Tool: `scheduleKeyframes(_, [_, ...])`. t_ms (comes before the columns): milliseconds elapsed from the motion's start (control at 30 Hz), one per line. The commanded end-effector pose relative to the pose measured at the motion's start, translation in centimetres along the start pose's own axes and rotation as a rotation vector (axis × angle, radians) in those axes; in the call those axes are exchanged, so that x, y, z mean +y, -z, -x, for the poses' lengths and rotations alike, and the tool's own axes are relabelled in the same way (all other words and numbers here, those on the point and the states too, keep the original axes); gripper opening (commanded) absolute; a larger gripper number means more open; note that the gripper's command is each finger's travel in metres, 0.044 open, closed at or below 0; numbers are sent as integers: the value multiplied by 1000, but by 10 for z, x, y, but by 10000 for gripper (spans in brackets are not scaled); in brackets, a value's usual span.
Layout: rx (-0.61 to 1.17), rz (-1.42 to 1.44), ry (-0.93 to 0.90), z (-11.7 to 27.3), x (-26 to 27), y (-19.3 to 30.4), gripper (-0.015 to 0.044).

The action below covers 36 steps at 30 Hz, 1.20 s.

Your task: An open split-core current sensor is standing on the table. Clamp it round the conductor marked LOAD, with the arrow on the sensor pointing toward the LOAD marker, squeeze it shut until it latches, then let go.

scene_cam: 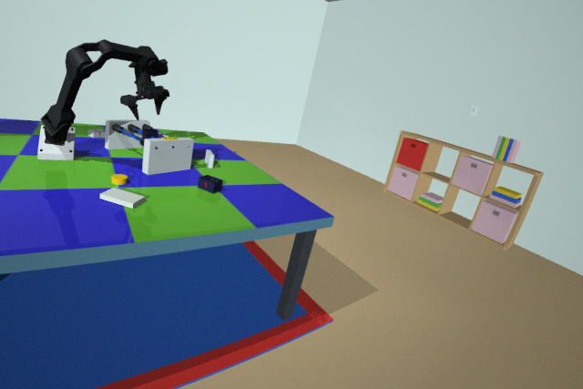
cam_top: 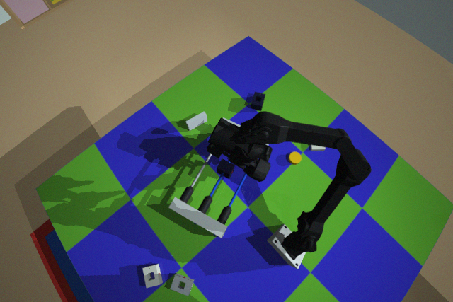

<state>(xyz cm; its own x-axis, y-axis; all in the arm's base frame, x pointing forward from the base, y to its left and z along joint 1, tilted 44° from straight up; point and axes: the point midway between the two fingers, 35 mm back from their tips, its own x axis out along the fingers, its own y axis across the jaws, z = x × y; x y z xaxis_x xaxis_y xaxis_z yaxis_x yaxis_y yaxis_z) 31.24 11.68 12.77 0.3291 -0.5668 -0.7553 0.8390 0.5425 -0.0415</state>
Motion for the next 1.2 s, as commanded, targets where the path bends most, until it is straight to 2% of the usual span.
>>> scheduleKeyframes(0, [4, -5, 2, 0, -1, 0, 440])
scheduleKeyframes(433, [5, 13, 2, 0, 0, -1, 440])
scheduleKeyframes(700, [219, 574, -15, -7, -10, -24, 440])
scheduleKeyframes(933, [379, 1091, -193, -8, -20, -47, 440])
scheduleKeyframes(1167, [432, 1322, -357, -5, -26, -63, 440])
